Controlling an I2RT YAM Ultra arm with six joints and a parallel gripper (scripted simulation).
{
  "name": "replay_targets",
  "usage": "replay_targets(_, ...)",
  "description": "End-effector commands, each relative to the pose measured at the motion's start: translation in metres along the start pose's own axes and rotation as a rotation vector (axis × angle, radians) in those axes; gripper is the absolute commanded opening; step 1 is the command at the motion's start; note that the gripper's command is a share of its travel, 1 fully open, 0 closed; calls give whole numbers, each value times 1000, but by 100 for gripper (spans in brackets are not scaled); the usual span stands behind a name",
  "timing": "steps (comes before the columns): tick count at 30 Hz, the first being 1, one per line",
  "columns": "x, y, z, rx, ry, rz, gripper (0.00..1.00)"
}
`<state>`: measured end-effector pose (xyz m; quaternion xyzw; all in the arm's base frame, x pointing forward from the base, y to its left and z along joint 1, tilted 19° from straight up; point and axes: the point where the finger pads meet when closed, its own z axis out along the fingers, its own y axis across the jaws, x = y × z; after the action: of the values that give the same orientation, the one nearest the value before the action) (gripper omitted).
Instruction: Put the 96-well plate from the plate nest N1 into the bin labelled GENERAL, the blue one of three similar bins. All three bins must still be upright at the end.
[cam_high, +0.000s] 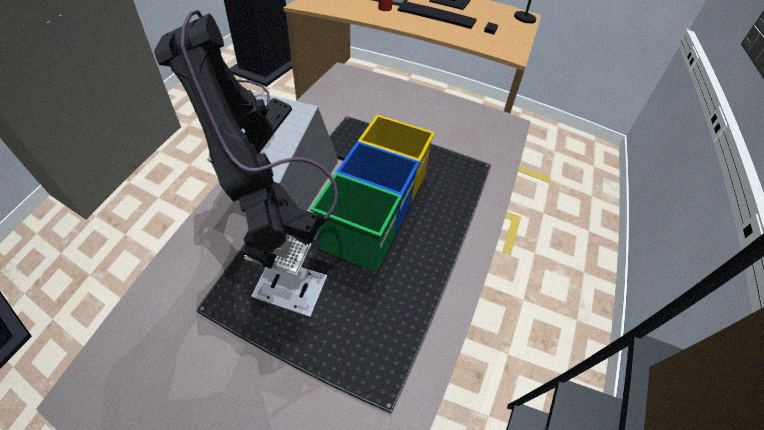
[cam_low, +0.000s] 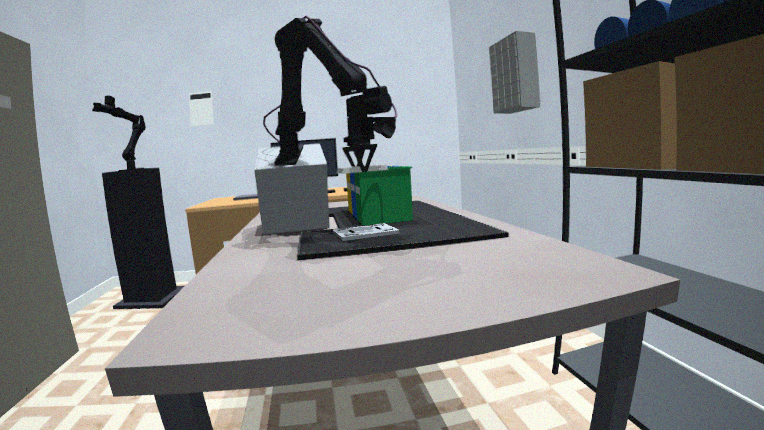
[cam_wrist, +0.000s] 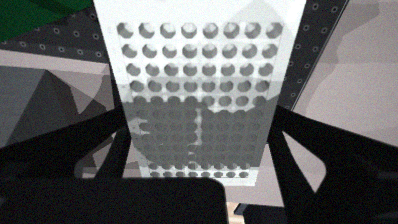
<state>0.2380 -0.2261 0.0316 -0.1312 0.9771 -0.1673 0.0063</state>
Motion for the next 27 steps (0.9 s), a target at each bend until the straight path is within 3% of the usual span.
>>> replay_targets(1, -8, -9, -22, 33, -27, 5, 0)
replay_targets(23, -7, -8, -55, 32, -27, 5, 0)
replay_targets(27, -7, -8, -55, 31, -29, 5, 0)
